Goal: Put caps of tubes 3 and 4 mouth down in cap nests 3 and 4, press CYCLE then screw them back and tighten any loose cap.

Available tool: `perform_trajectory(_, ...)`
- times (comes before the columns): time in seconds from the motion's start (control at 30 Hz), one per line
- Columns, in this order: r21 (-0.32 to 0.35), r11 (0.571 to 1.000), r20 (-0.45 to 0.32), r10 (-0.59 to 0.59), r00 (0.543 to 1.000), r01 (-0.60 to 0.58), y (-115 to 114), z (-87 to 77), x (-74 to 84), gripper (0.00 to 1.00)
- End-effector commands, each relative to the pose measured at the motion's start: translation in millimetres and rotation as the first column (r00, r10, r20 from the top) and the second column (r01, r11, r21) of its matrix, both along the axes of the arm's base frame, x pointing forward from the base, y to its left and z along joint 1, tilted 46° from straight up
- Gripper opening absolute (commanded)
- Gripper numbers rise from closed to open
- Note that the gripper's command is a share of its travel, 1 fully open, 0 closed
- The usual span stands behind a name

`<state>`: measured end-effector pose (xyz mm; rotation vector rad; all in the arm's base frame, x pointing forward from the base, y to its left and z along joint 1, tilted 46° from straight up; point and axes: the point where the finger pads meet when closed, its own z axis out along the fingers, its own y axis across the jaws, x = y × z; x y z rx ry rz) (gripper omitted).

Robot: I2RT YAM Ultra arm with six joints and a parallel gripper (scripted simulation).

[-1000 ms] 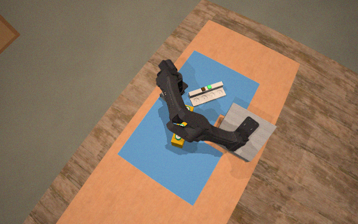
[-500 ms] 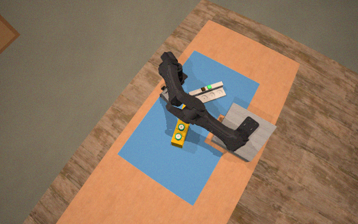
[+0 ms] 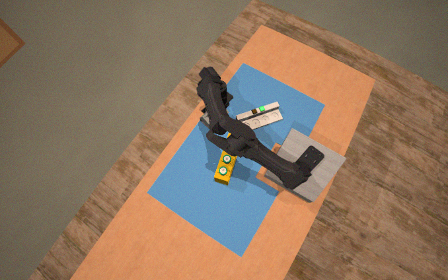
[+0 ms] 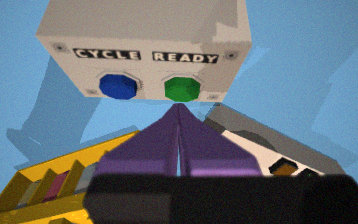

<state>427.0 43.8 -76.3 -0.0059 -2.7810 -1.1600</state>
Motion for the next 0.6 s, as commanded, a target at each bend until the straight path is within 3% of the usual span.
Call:
perform_trajectory(0.0, -0.003, 1.0, 0.018, -0.023, 1.0, 0.023, -2.0, -2.1, 5.2, 0.0)
perform_trajectory(0.57, -0.003, 1.0, 0.018, -0.023, 1.0, 0.023, -3.4, -2.1, 5.1, 0.0)
